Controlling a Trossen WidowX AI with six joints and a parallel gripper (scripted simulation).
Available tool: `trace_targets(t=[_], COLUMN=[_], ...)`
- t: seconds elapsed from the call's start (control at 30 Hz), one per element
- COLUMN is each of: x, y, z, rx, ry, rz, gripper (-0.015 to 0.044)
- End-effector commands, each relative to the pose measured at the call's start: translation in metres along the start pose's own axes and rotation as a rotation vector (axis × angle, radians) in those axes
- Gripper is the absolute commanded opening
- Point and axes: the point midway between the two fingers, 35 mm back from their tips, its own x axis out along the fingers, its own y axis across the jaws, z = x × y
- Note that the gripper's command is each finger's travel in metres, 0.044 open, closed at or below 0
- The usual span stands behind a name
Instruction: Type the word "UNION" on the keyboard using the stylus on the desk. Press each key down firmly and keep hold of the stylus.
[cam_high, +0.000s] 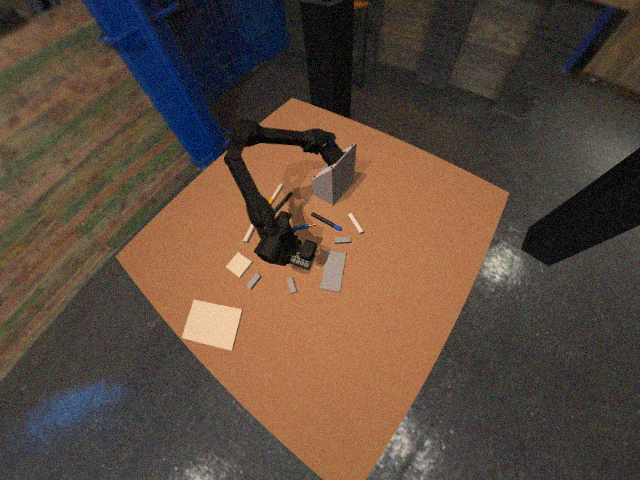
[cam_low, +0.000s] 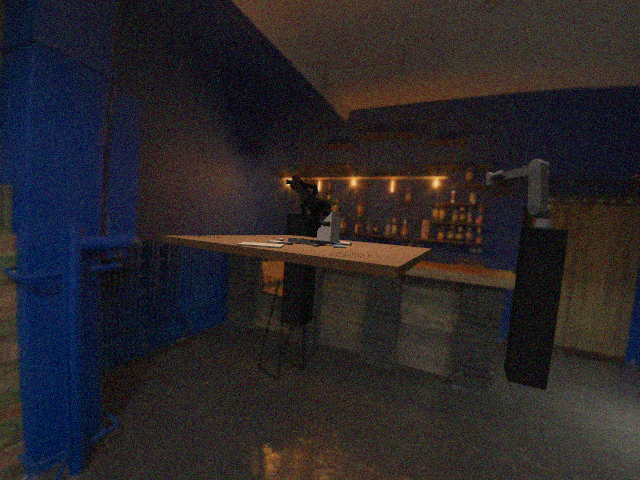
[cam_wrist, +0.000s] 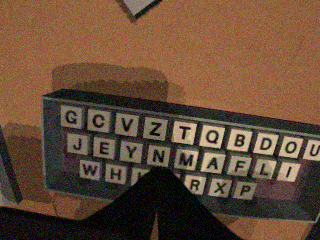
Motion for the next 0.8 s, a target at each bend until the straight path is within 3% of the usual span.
trace_targets(t=[0.0,0.4,0.57,0.77], x=[0.001,0.001,0.001,0.001], y=[-0.019,-0.019,-0.075,-0.078], z=[-0.002,-0.002,-0.002,-0.002], rx=[0.006,0.006,0.006,0.006], ry=[0.001,0.001,0.002,0.002], rz=[-0.006,-0.006,-0.007,-0.007], gripper=[0.0000,0.0000,0.0000,0.0000])
